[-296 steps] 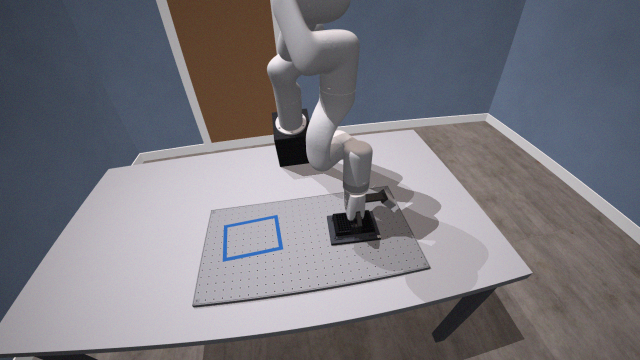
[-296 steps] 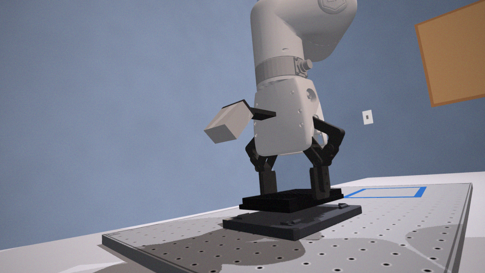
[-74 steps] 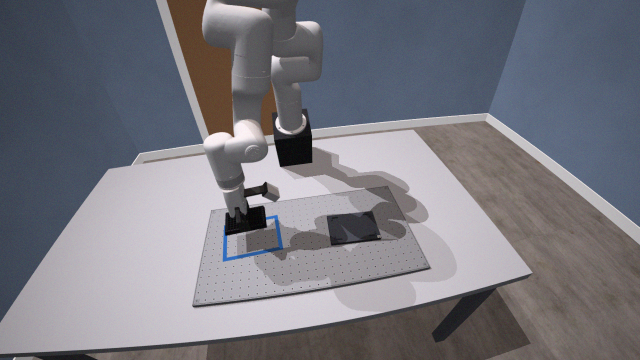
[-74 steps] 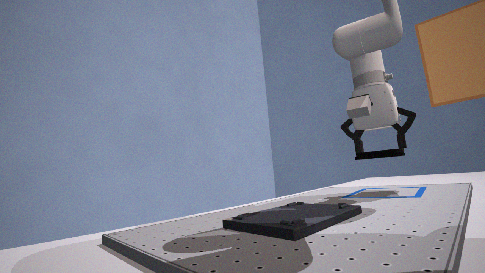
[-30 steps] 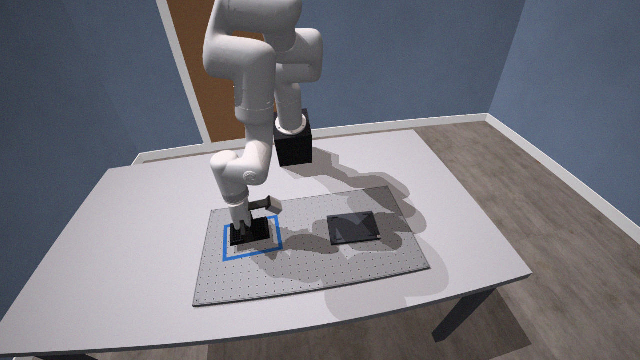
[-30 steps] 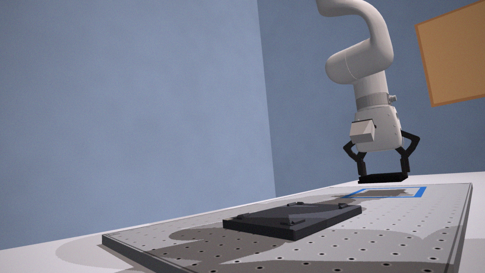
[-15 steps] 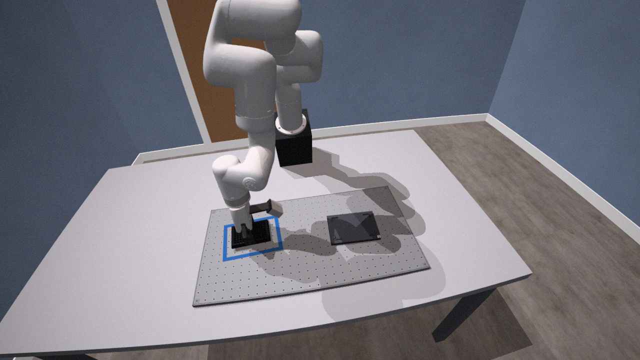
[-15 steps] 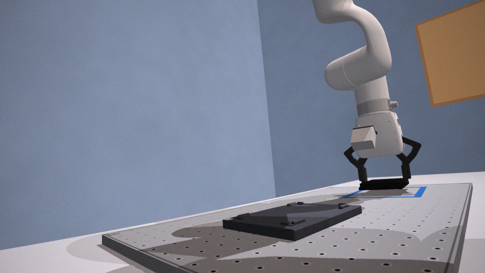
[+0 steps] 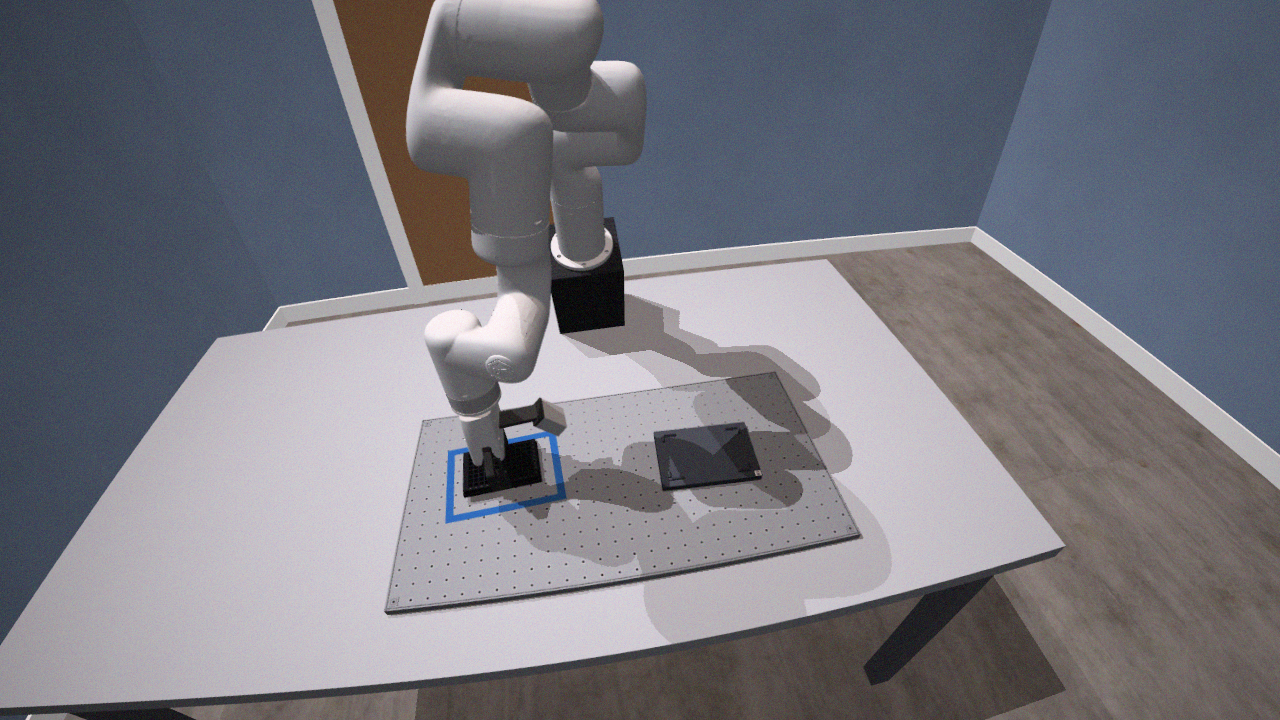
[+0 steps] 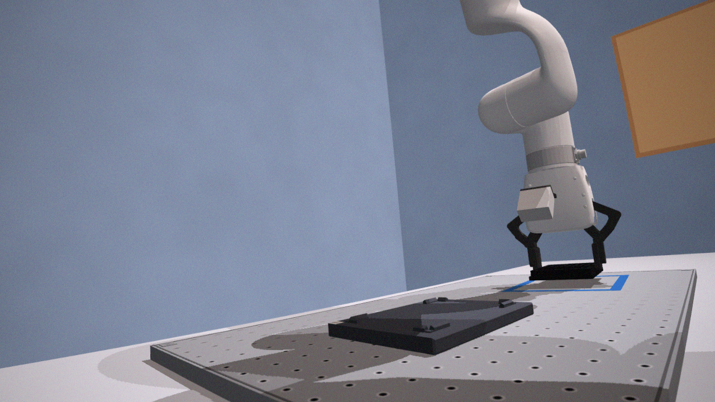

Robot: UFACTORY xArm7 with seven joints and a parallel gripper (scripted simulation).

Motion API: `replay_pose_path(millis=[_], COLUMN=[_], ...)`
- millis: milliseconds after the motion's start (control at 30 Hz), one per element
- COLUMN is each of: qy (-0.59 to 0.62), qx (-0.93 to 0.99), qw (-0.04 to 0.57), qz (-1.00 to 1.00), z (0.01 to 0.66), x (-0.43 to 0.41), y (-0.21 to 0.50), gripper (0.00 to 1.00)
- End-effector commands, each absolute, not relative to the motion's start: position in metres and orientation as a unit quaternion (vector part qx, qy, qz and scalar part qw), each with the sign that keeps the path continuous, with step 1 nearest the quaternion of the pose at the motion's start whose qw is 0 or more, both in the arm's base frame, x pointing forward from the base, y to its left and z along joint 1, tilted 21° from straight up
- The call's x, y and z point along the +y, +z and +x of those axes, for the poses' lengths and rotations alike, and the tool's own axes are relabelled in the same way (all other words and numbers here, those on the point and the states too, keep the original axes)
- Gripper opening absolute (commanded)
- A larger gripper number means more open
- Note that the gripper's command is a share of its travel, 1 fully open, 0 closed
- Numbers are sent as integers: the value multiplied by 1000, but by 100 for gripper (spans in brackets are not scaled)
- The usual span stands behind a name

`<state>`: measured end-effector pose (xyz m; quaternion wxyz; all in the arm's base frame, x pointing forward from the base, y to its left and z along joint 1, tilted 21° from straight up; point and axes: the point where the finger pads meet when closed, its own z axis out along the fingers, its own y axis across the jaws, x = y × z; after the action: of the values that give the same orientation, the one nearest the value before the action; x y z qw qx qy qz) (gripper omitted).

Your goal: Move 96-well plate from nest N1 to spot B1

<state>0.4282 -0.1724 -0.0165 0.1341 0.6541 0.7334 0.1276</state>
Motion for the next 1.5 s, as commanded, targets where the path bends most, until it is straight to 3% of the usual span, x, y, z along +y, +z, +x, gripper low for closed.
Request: replay_pose_path(millis=[0,1467], qy=[128,128], qx=[733,733], qw=[135,135], qz=[654,654], z=[429,431], x=[-173,-173], y=[-16,-22], gripper=[0,0])
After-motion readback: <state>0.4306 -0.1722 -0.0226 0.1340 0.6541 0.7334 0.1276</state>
